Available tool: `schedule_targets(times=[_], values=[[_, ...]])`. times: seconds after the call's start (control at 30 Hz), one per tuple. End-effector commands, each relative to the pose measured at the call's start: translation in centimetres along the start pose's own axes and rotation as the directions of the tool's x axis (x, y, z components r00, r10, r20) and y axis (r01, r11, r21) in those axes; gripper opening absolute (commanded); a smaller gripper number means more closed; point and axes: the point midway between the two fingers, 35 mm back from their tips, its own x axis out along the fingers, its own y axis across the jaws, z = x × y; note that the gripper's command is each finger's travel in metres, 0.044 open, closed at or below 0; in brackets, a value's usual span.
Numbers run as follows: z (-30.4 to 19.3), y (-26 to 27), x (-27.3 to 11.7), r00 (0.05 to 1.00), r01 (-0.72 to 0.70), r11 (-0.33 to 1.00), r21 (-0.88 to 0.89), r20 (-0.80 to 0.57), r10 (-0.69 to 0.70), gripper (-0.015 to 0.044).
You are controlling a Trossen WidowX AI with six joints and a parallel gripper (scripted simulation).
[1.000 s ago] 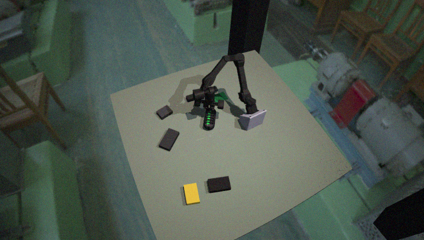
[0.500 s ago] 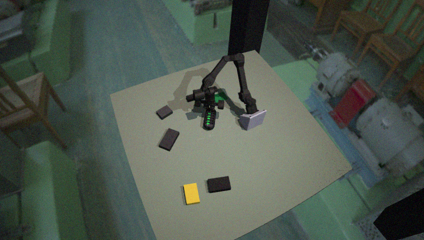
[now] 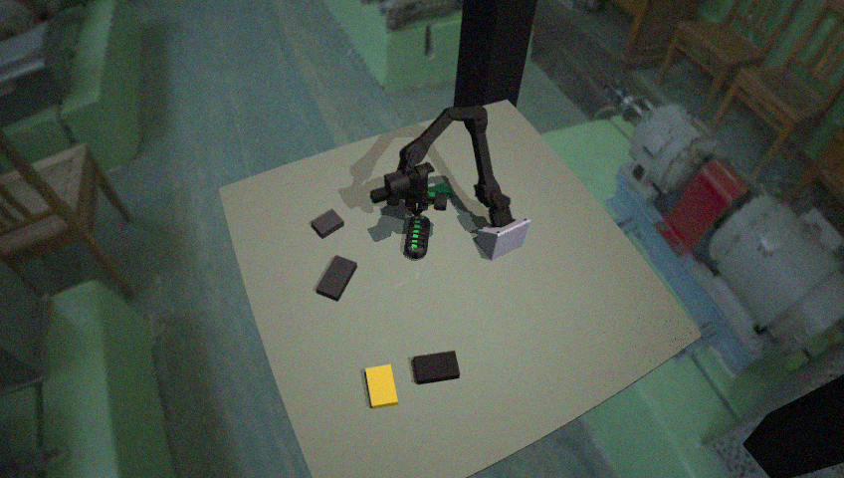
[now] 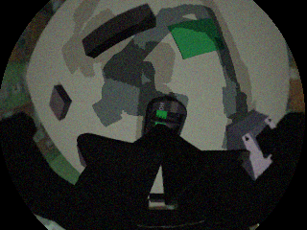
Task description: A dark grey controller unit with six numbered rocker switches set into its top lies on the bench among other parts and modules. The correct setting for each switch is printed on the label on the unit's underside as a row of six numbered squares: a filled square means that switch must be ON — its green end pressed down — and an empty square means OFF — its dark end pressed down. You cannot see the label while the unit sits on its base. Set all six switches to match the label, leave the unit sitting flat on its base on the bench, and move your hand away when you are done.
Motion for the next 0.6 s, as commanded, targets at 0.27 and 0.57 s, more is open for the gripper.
schedule_targets(times=[0.27, 0.57], values=[[-7.6, -2.3, -0.5, 1.0, 0.008, 1.0, 0.008, 0.005, -0.008, 0.0], [-7.8, -2.4, 0.1, 1.0, 0.008, 1.0, 0.008, 0.005, -0.008, 0.0]])
